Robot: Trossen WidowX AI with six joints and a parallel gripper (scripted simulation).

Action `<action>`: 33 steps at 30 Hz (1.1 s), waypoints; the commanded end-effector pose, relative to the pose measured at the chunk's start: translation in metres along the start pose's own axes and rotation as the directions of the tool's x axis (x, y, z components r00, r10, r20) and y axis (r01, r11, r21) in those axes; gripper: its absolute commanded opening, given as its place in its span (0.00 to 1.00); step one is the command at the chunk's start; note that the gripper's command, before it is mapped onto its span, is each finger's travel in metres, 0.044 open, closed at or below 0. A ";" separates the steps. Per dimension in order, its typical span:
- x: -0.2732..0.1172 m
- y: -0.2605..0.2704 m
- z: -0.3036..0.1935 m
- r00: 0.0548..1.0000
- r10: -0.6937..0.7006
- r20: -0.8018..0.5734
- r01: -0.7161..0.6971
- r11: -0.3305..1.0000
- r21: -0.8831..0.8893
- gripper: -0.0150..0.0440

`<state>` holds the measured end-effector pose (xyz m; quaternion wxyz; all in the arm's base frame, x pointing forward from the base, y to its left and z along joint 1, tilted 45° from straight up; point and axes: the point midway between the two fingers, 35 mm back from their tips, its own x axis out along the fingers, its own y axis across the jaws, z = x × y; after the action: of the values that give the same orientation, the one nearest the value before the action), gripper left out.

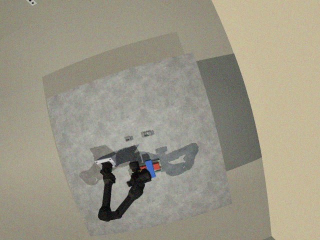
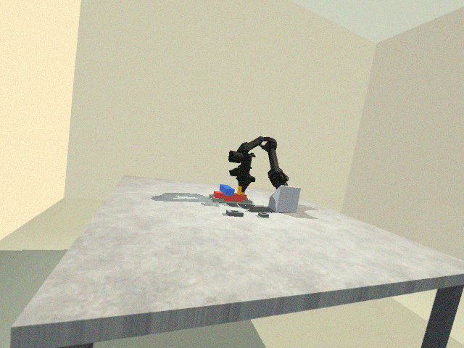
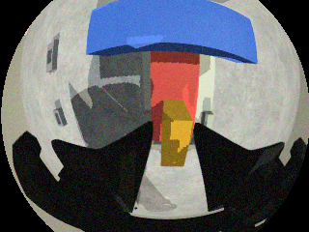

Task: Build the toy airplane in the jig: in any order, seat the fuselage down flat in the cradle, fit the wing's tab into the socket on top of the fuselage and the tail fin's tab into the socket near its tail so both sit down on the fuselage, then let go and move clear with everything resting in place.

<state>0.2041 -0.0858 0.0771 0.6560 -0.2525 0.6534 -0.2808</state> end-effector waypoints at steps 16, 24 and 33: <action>-0.083 0.002 0.002 1.000 0.002 -0.003 -0.002 1.000 -0.003 0.69; -0.092 0.003 0.002 1.000 -0.001 -0.003 0.001 1.000 -0.002 0.69; -0.092 0.003 0.001 1.000 -0.001 -0.003 0.001 1.000 -0.002 0.69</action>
<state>0.2060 -0.0211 0.1393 0.6523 -0.2566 0.6554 -0.2812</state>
